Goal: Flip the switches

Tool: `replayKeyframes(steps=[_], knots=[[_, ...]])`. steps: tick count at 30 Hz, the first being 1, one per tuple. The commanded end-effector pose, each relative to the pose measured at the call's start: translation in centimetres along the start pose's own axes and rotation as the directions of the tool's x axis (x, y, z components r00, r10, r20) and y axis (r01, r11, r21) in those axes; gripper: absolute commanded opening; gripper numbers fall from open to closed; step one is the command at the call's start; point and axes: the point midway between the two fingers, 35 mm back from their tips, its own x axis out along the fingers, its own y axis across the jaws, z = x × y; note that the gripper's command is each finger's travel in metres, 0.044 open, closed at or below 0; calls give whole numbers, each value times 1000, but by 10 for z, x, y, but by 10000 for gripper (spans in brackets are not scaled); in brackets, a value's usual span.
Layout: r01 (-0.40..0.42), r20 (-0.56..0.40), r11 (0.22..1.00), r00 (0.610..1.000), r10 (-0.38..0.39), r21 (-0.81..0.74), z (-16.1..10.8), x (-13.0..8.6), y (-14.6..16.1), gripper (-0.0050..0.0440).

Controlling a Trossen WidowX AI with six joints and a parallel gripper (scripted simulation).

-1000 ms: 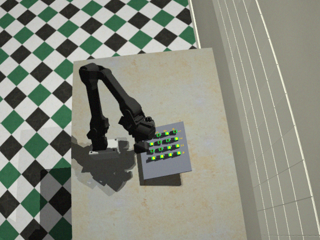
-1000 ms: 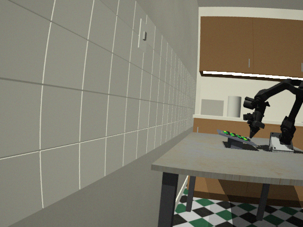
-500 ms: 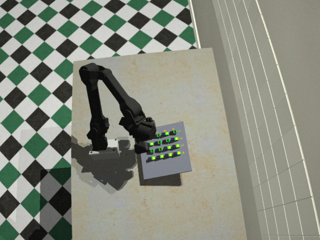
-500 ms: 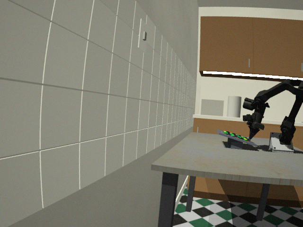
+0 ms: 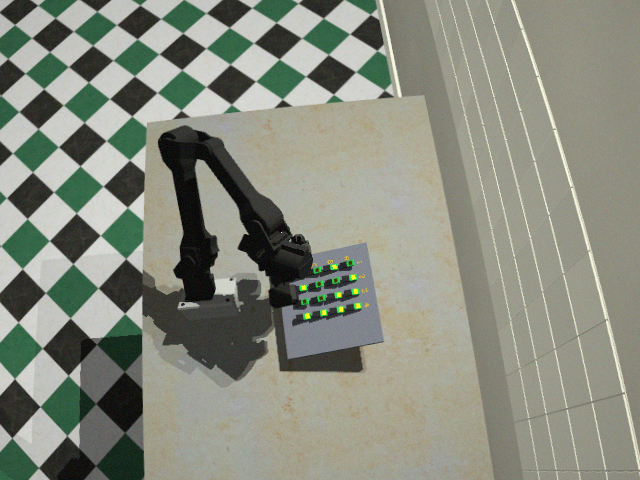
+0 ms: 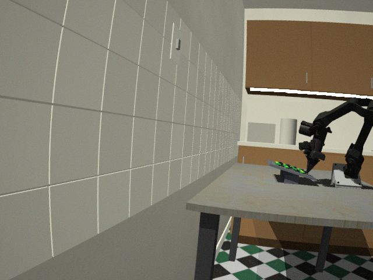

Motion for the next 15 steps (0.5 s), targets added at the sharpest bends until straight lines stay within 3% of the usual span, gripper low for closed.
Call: replayKeyframes(steps=[1, 15], knots=[[-4, -1, 1000, 1000, 4, 3, 0, 1, 0, -50], [-5, -4, 1000, 1000, 5, 5, -1, 4, 0, -50]])
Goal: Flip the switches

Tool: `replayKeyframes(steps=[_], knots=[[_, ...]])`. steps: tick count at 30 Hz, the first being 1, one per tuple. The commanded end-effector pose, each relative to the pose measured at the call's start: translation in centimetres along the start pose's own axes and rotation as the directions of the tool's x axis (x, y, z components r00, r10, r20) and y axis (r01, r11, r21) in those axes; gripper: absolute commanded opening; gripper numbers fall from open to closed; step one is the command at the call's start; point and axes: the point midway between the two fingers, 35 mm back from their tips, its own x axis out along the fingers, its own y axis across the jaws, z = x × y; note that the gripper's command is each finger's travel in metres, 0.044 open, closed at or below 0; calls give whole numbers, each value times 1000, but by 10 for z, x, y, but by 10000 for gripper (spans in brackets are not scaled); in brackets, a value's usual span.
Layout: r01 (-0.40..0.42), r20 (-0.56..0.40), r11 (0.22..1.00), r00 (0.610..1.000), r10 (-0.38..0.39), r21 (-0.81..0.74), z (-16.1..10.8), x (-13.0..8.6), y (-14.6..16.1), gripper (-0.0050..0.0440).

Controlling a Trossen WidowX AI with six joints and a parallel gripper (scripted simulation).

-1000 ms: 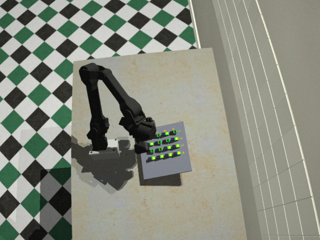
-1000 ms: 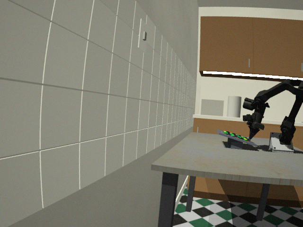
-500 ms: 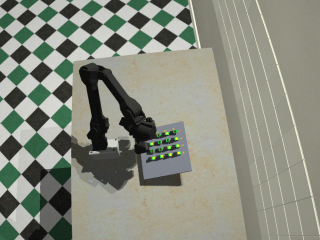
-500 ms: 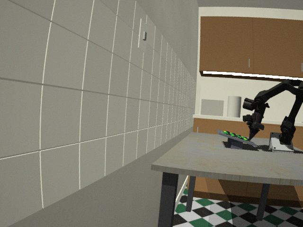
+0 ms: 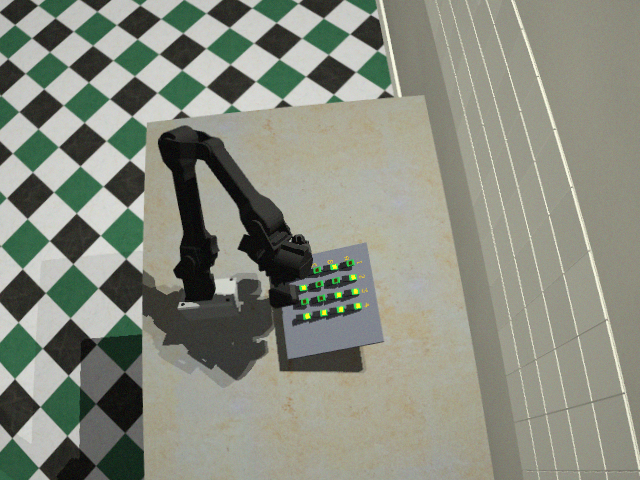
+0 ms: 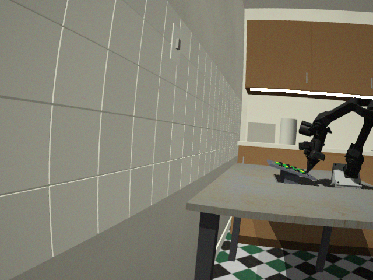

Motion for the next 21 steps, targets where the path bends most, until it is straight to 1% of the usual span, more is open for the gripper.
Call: replayKeyframes(steps=[1, 18, 20, 21], knots=[[-5, -6, 1000, 1000, 5, 2, -1, 3, 0, -50], [-5, -4, 1000, 1000, 5, -1, -1, 4, 1, -50], [8, 1, 1000, 1000, -8, -11, 5, -5, -2, -50], [12, -1, 1000, 1000, -12, -11, 6, -13, -3, -50]])
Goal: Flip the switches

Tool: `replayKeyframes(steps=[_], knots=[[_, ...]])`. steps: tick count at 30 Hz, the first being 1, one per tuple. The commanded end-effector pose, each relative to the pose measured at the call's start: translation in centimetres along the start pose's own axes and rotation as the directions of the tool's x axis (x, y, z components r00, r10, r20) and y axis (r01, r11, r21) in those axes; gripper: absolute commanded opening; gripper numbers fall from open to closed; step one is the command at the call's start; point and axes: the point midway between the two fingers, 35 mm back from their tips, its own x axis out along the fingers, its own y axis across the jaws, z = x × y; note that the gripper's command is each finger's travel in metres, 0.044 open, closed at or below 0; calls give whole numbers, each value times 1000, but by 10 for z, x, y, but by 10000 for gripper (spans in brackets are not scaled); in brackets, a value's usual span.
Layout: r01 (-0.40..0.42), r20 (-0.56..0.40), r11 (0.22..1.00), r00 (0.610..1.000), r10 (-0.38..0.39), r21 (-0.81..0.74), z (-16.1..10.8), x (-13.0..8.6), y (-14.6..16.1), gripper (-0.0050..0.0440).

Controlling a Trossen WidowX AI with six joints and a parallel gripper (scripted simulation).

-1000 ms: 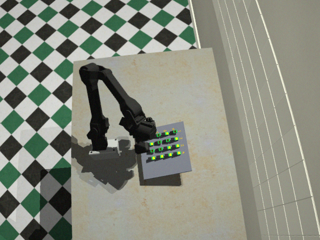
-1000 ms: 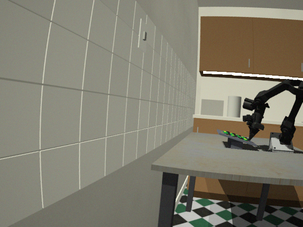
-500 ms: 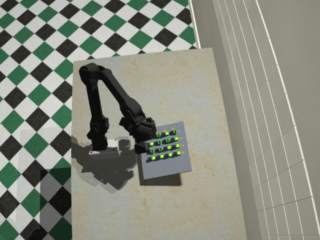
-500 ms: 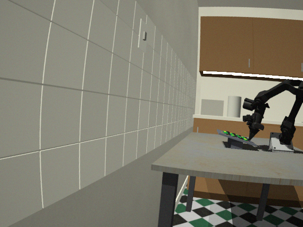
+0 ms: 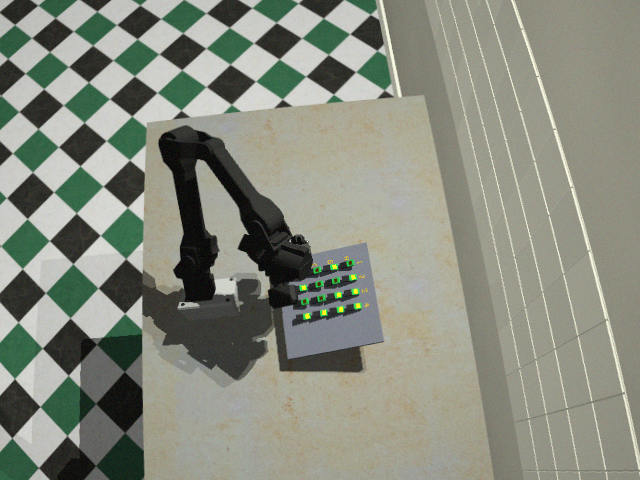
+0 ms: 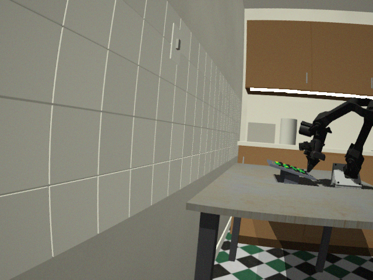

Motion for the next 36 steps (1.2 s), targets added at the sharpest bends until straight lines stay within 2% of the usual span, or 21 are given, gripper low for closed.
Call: replayKeyframes(steps=[1, 3, 5, 8, 12, 17, 20, 26, 36], knots=[[21, 6, 1000, 1000, -21, -15, 9, -25, -4, -50], [21, 6, 1000, 1000, -21, -15, 9, -25, -4, -50], [30, 7, 999, 1000, -30, -31, 12, -50, -6, -50], [13, -11, 1000, 1000, -13, -15, 7, -63, -2, -50], [12, -12, 1000, 1000, -13, -15, 7, -64, -3, -50], [16, -10, 1000, 1000, -16, -18, 8, -64, -36, -50], [16, -10, 1000, 1000, -16, -18, 8, -64, -38, -50], [1, 10, 1000, 1000, -1, -6, 3, -27, -34, -50], [-3, 8, 1000, 1000, 3, -1, 1, -15, -34, -50]])
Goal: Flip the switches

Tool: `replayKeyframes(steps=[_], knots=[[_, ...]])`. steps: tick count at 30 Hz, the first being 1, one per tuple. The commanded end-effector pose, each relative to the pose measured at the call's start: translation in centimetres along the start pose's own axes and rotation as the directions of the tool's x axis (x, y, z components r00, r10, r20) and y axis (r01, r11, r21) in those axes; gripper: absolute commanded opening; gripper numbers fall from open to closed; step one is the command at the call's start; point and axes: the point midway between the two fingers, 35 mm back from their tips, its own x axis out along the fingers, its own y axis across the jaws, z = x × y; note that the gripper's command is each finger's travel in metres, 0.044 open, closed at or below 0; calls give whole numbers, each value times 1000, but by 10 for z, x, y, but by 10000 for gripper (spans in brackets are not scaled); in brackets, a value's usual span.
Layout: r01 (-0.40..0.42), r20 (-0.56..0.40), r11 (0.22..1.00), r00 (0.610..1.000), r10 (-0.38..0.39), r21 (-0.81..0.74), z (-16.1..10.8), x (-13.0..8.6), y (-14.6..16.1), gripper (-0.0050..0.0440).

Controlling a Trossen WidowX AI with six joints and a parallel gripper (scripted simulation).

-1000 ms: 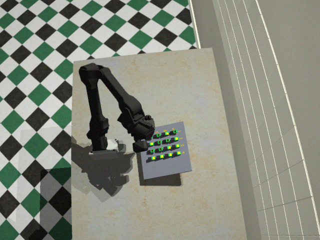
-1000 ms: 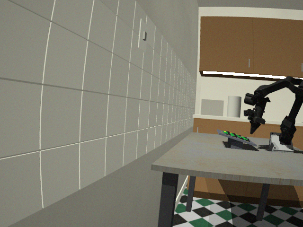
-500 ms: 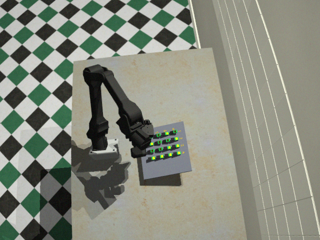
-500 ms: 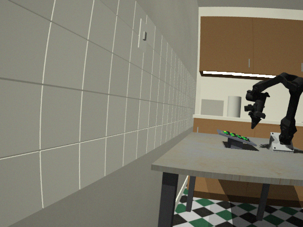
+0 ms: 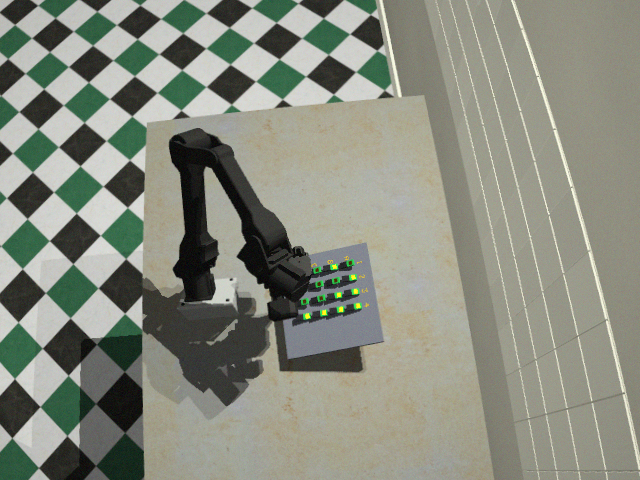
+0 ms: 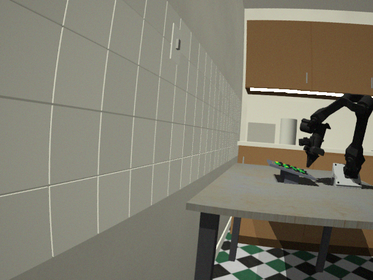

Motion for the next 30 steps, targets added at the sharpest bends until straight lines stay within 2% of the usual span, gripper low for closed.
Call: replayKeyframes(steps=[1, 13, 30], knots=[[-3, 1, 1000, 1000, 3, 3, 0, 4, 0, -50], [-3, 0, 1000, 1000, 3, 4, 0, 18, 0, -50], [8, 9, 1000, 1000, -8, -9, 3, 16, -1, -50]])
